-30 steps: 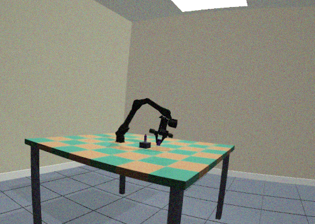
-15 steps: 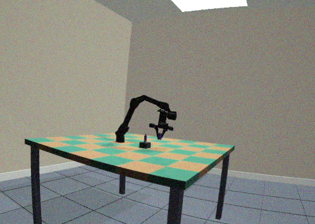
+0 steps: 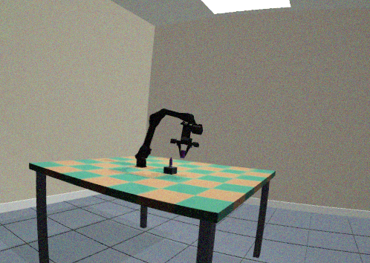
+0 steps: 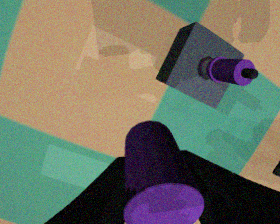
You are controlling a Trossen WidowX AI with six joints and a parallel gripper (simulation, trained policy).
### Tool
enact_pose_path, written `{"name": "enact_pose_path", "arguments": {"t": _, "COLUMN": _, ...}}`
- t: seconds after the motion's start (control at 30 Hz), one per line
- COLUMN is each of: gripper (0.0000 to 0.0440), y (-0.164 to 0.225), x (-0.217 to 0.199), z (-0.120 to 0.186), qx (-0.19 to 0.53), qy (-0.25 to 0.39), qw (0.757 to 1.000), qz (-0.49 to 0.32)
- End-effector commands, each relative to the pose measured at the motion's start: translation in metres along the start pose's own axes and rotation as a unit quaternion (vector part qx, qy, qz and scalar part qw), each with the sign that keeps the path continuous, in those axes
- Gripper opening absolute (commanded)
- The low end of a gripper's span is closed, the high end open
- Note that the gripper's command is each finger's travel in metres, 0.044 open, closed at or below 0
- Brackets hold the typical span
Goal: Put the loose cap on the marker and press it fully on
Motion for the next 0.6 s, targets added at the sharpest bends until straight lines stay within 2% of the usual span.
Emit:
{"name": "enact_pose_path", "arguments": {"t": 0.0, "gripper": 0.0069, "y": -0.005, "x": -0.017, "z": 0.011, "qx": 0.004, "qy": -0.005, "qw": 1.0, "qz": -0.011}}
{"name": "enact_pose_path", "arguments": {"t": 0.57, "gripper": 0.0031, "y": -0.028, "x": -0.076, "z": 0.02, "qx": 0.022, "qy": 0.0, "qw": 0.997, "qz": -0.072}}
Point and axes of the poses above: the point midway between the two fingers, 35 mm back from their tips, its own z axis back along the fingers, its own x axis across the jaws, y = z × x, the point moved 10 cm from there along z, back along the fingers, and after that the axes turned 12 degrees about z, right-handed, at the moved point
